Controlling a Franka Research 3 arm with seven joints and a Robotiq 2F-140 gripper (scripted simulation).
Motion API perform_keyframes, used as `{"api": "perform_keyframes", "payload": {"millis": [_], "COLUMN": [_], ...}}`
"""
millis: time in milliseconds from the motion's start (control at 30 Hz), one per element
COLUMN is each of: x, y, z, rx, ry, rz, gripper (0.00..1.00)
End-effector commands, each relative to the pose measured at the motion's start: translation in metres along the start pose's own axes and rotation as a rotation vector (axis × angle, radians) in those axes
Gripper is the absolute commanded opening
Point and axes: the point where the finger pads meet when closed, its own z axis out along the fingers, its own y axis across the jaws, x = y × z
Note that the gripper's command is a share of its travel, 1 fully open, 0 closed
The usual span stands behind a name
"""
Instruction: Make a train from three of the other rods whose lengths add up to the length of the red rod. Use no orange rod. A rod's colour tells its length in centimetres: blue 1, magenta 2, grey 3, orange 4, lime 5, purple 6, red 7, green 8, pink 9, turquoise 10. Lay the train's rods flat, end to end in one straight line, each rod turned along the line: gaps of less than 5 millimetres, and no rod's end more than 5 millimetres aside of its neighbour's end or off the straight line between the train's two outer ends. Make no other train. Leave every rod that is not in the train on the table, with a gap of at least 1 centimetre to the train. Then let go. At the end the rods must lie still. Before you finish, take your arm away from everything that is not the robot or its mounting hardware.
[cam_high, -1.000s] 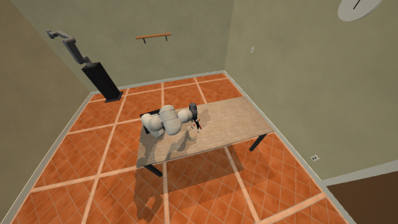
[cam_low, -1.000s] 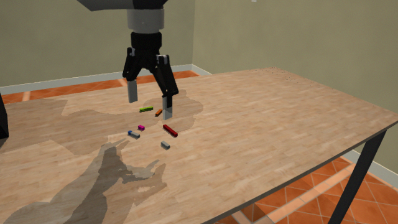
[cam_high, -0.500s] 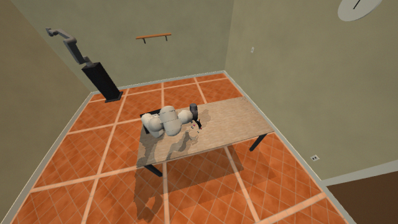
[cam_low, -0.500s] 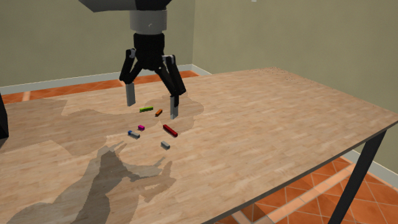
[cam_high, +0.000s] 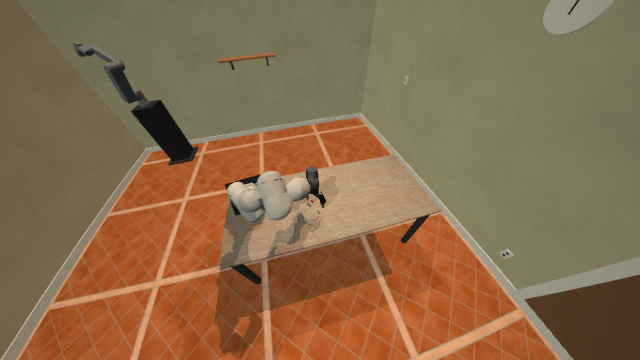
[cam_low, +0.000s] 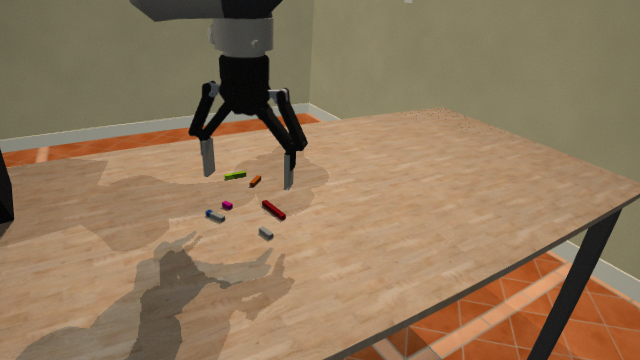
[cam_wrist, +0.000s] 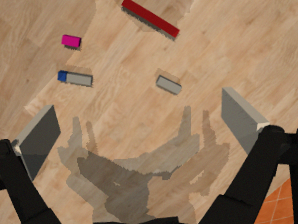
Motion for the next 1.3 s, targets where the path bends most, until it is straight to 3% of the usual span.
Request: {"api": "perform_keyframes", "payload": {"millis": [0,1267], "x": [0.000,-0.007], "y": [0.004,0.025], "z": [0.000,0.005], "rx": [0.011,0.011], "ry": [-0.005,-0.004], "rz": [-0.167,-0.729], "gripper": [1.00,1.00]}}
